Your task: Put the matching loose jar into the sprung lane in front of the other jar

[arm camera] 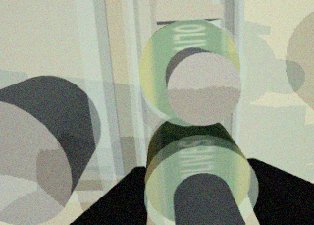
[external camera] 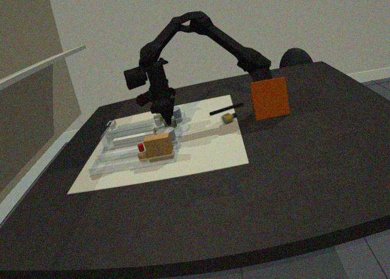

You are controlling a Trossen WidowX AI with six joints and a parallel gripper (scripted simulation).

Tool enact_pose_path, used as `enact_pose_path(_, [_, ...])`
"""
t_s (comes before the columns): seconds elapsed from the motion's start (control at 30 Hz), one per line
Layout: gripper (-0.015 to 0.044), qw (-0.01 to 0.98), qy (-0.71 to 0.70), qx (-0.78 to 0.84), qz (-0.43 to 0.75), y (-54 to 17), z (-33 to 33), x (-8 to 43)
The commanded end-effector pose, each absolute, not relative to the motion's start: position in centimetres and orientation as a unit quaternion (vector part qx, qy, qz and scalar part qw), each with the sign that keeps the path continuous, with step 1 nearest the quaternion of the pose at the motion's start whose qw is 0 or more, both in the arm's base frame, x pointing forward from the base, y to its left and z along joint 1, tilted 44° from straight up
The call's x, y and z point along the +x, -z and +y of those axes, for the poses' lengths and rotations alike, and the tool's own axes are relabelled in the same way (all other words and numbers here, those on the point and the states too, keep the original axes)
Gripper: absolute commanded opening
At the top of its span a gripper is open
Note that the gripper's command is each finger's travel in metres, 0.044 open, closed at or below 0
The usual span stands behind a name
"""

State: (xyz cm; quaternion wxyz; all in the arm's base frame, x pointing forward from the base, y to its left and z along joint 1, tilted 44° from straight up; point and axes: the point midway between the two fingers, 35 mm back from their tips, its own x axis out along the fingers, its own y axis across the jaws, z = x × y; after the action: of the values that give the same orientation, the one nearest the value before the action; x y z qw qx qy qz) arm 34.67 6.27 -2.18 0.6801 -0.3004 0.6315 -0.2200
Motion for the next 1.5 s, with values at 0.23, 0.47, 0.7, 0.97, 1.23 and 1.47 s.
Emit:
enact_pose_path(0.23, [0.0,0.687,0.222,-0.301,0.622,2.24,6.12,35.2])
enact_pose_path(0.47, [0.0,0.687,0.222,-0.301,0.622,2.38,5.99,35.2])
enact_pose_path(0.7, [0.0,0.687,0.222,-0.301,0.622,2.52,5.86,35.2])
enact_pose_path(0.97, [0.0,0.687,0.222,-0.301,0.622,2.67,5.71,35.19])
enact_pose_path(1.23, [0.0,0.687,0.222,-0.301,0.622,2.83,5.56,35.18])
enact_pose_path(1.47, [0.0,0.687,0.222,-0.301,0.622,2.96,5.42,35.17])
